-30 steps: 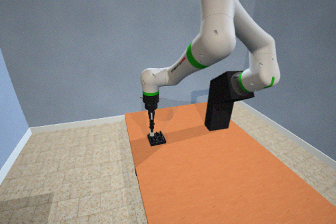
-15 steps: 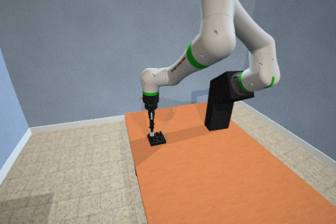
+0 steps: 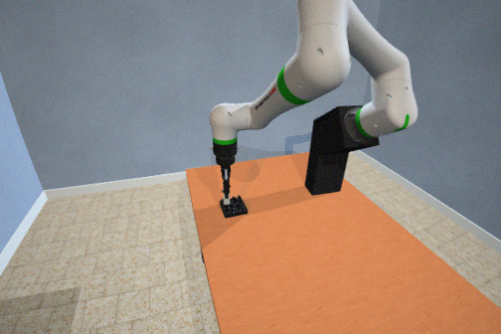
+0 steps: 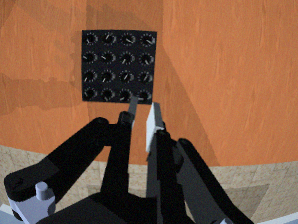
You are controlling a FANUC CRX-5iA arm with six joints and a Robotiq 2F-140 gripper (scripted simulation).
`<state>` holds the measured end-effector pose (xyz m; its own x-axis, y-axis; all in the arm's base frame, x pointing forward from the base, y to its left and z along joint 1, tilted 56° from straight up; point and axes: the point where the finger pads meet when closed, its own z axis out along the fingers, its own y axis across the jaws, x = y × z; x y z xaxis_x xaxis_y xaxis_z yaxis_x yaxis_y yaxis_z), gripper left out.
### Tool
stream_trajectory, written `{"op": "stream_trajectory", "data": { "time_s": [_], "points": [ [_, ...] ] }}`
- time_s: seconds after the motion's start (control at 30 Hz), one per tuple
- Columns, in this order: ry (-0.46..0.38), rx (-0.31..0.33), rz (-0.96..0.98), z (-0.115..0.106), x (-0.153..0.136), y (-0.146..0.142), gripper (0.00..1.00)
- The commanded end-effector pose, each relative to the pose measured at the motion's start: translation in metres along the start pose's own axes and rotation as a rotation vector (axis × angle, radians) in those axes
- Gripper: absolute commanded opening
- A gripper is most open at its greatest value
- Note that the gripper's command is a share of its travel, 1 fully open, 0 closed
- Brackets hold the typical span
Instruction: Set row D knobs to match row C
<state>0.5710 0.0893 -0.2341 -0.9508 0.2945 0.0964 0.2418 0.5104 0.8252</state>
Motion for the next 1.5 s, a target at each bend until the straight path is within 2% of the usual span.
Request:
{"op": "stream_trajectory", "data": {
  "time_s": [0.0,0.93,1.47],
  "points": [
    [0.0,0.0,0.0,0.002,0.0,0.0,0.12],
    [0.0,0.0,0.0,0.033,0.0,0.0,0.12],
    [0.0,0.0,0.0,0.037,0.0,0.0,0.12]
  ]
}}
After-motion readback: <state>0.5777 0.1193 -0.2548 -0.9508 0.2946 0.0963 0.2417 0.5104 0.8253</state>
